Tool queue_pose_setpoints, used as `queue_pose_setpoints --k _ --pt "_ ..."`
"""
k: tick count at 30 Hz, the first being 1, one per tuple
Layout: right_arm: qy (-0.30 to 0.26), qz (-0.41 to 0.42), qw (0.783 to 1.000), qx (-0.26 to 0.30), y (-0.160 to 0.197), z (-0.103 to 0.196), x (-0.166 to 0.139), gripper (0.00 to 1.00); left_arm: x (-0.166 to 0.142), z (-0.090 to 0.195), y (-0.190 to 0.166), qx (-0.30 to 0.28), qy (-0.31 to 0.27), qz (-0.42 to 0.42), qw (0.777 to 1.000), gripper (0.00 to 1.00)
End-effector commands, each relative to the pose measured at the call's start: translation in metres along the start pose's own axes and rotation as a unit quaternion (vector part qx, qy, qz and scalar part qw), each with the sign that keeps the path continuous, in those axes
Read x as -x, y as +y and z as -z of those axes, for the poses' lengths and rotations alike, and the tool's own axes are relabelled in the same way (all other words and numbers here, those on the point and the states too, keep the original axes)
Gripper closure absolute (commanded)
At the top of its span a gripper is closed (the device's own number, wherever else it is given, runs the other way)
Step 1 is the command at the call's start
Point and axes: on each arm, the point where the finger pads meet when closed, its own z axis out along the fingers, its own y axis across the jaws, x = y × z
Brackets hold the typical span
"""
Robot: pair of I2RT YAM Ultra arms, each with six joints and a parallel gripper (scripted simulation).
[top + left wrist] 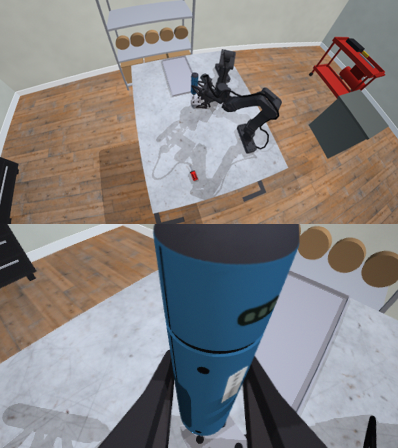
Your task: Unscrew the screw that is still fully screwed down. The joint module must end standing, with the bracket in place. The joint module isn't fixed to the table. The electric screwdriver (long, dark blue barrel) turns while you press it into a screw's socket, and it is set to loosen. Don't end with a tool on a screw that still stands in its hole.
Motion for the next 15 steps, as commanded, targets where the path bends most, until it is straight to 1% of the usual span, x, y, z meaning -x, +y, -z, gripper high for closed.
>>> queue_pose_setpoints --k 1,15 --pt "-0.003 -0.005 1.0 0.0 0.0011 -0.0002 0.0032 0.41 0.0347 0.0002 -0.0014 -0.004 -0.061 0.003 0.998 0.58" --pt "-0.003 -0.005 1.0 0.0 0.0011 -0.0002 0.0032 0.41 0.028 0.0007 -0.0009 -0.003 -0.053 0.002 0.999 0.58"
